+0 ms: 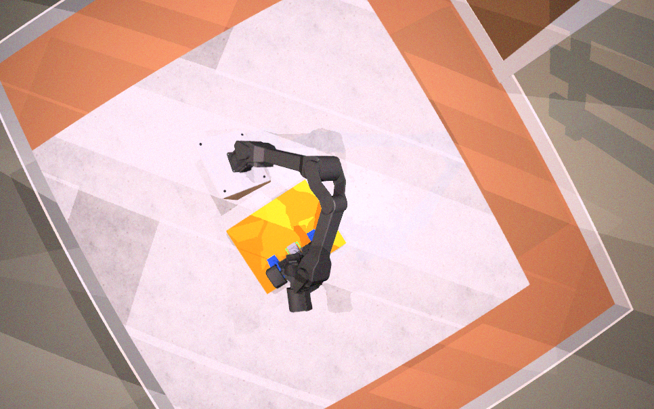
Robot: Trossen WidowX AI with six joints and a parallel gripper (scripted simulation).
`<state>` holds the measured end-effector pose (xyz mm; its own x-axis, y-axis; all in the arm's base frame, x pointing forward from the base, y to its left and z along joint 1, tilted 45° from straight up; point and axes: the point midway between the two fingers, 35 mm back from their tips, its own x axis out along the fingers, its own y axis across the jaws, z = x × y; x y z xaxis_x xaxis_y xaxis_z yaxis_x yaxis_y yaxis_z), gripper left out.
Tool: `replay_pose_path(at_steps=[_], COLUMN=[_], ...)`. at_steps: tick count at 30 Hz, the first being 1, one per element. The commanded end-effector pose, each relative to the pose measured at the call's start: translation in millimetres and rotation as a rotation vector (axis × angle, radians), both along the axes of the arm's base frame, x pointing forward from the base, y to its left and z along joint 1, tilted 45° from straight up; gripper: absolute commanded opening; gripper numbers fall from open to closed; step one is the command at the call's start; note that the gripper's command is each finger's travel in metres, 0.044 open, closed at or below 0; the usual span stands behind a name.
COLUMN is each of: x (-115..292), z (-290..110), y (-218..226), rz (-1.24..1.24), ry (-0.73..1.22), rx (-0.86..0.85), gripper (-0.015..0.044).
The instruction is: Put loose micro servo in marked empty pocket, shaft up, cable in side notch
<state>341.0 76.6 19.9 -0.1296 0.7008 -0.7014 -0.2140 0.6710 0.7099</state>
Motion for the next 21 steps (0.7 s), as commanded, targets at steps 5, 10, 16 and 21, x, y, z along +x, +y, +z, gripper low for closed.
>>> replay_pose_path(at_steps=[5, 10, 16, 21], x=[1, -16, -83, -93], z=[17, 22, 49, 52], y=[-19, -37, -86, -90], rz=[-0.010, -0.017, -0.011, -0.010], ry=[-0.020, -0.014, -0.014, -0.014], rx=[-0.005, -0.009, -0.012, -0.009], gripper=[0.0188, 0.0292, 0.0440, 0.0440])
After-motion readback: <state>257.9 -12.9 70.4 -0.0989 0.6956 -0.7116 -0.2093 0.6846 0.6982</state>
